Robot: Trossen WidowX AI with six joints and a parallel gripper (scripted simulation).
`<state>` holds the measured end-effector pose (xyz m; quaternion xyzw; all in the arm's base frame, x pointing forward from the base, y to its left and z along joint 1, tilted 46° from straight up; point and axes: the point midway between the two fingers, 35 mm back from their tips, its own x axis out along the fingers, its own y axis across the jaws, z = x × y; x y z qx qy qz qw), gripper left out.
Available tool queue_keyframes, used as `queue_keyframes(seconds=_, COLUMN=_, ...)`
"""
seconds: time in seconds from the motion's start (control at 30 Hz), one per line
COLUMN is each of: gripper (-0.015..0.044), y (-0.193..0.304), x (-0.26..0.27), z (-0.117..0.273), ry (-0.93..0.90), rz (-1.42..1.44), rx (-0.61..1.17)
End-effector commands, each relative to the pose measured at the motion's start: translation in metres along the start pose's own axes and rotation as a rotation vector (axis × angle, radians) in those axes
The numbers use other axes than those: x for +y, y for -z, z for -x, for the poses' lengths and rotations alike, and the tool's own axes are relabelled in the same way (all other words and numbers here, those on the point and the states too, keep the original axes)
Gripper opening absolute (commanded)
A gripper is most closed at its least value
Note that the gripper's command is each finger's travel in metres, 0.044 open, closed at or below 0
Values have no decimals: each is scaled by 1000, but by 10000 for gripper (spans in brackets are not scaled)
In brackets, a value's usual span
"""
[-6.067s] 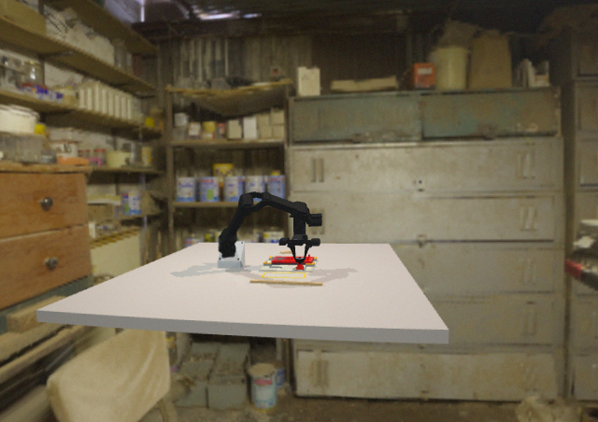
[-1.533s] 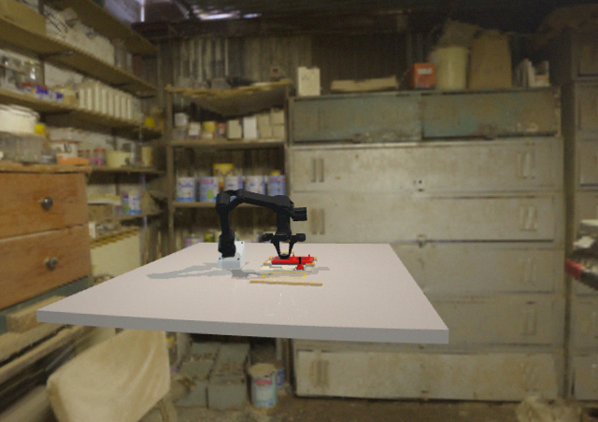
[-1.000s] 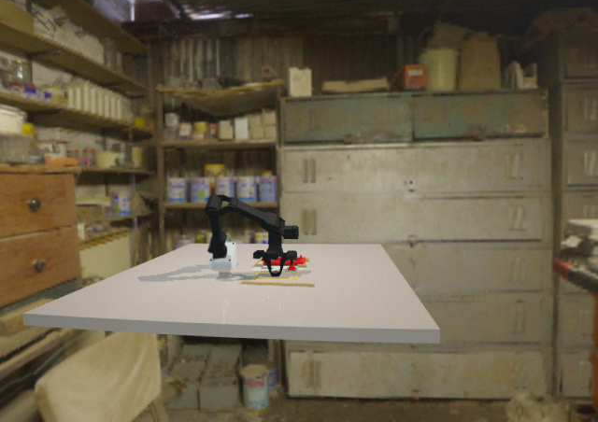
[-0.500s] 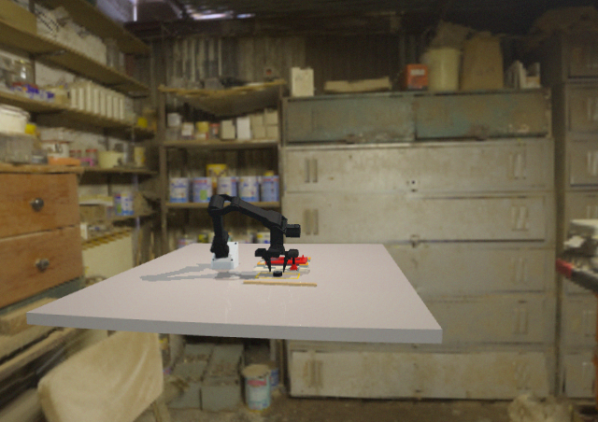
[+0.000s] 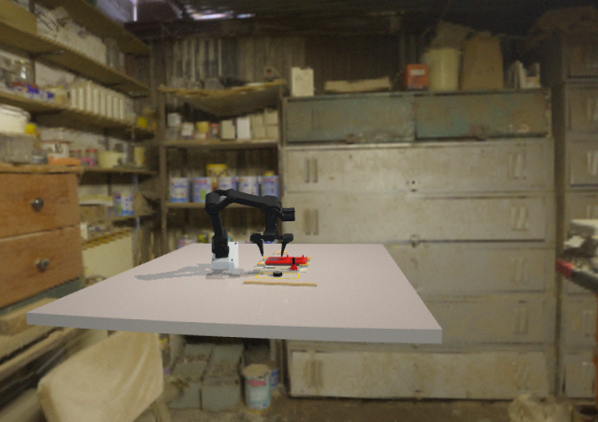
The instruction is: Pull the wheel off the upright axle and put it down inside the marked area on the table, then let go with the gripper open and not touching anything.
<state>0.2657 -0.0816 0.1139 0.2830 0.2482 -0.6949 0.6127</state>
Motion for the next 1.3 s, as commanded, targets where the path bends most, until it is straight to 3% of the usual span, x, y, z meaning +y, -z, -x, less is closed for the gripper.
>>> queue_keyframes(seconds=0.0, gripper=440, y=15, x=-33, z=23, ry=-9, rz=-4, rx=5)
queue_keyframes(seconds=0.13, gripper=440, y=20, x=-55, z=33, ry=-7, rz=-7, rx=-4)
queue_keyframes(seconds=1.27, gripper=440, y=20, x=-55, z=33, ry=-7, rz=-7, rx=-4)
